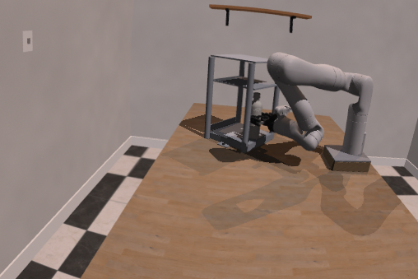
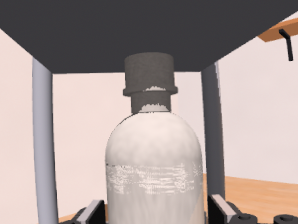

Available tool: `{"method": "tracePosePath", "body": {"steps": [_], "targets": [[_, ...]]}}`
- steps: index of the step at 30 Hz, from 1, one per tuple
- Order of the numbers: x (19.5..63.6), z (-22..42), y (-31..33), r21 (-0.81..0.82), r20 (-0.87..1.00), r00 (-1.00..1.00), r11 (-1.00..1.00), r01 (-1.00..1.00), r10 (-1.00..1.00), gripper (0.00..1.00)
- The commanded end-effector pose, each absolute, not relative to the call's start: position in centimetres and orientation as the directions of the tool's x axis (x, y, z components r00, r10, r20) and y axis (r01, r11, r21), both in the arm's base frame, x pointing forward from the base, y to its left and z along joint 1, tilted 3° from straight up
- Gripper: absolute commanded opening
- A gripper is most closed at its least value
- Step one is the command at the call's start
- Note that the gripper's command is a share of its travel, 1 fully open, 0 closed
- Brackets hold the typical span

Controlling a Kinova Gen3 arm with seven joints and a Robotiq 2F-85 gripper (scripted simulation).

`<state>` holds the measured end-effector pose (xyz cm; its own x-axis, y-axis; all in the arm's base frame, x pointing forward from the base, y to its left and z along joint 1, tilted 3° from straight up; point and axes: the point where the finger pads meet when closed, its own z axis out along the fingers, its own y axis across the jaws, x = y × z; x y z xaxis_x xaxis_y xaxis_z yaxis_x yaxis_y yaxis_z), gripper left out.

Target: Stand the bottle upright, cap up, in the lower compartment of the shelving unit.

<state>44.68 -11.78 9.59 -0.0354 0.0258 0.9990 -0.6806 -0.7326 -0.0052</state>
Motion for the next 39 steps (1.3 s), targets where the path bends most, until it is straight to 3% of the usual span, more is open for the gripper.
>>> {"method": "tracePosePath", "body": {"steps": [1, 39], "targets": [[44.7, 9.7, -11.7, -0.006, 0.999, -0.037, -0.733, -0.68, 0.026, 0.78], [43.2, 9.6, -10.3, -0.006, 0.999, -0.037, -0.733, -0.68, 0.026, 0.78]]}}
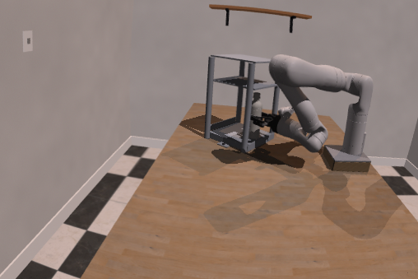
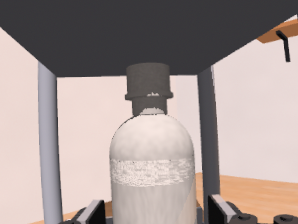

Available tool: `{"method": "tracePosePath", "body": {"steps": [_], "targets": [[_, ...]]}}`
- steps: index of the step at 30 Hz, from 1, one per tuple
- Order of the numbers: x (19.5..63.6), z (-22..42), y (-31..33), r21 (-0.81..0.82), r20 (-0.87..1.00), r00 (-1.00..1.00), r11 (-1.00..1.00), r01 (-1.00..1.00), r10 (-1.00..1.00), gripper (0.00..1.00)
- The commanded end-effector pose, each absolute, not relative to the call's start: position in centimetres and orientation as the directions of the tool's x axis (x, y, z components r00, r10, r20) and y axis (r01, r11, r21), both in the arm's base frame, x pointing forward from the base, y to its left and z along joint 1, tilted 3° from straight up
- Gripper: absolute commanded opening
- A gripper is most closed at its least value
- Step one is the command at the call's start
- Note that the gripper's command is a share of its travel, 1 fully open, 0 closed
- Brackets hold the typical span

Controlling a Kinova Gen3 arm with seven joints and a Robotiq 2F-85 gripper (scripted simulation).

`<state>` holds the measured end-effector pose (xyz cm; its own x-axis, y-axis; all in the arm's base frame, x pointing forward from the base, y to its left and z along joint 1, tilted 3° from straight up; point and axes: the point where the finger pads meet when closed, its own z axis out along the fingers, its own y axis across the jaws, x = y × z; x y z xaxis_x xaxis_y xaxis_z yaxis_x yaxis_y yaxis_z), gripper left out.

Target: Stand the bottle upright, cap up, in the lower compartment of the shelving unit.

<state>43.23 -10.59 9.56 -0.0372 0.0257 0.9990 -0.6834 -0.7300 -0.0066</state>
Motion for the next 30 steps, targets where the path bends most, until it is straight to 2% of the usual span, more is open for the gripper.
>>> {"method": "tracePosePath", "body": {"steps": [1, 30], "targets": [[43.1, 9.6, -10.3, -0.006, 0.999, -0.037, -0.733, -0.68, 0.026, 0.78], [41.3, 9.4, -8.6, -0.006, 0.999, -0.037, -0.733, -0.68, 0.026, 0.78]]}}
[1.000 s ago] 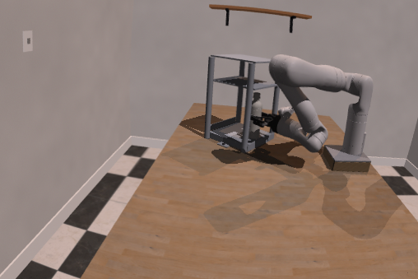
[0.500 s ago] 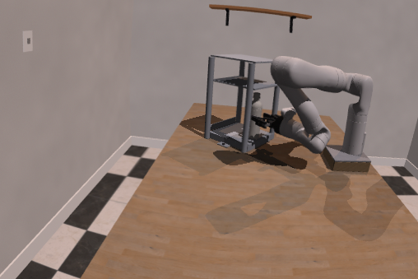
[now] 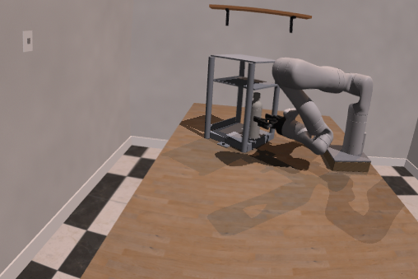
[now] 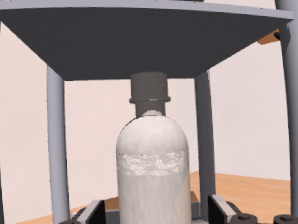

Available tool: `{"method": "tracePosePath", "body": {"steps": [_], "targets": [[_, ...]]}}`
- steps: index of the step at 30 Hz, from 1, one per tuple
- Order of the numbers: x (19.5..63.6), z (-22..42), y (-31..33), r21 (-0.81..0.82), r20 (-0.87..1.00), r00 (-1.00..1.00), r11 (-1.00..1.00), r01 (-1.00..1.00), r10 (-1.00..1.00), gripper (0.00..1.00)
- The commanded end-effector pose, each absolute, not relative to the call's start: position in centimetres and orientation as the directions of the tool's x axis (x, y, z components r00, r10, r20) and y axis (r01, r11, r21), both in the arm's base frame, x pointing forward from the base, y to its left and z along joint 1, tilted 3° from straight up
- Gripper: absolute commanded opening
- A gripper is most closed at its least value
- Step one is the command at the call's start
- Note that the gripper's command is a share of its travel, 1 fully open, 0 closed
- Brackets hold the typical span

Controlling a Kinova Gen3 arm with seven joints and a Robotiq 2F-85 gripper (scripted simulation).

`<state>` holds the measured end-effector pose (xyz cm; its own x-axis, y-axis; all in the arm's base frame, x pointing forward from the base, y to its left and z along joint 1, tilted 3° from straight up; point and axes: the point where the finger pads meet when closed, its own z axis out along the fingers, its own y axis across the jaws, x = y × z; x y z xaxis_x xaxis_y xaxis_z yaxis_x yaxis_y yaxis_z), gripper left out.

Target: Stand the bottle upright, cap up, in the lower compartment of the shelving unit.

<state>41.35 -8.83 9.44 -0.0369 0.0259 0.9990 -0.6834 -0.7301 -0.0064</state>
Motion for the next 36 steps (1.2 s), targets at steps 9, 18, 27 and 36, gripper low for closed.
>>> {"method": "tracePosePath", "body": {"steps": [9, 18, 27, 36], "targets": [[40.91, 9.43, -8.25, -0.006, 0.999, -0.037, -0.733, -0.68, 0.026, 0.78], [40.56, 9.4, -7.92, -0.006, 0.999, -0.037, -0.733, -0.68, 0.026, 0.78], [40.41, 9.39, -7.78, -0.006, 0.999, -0.037, -0.733, -0.68, 0.026, 0.78], [40.33, 9.39, -7.71, -0.006, 0.999, -0.037, -0.733, -0.68, 0.026, 0.78]]}}
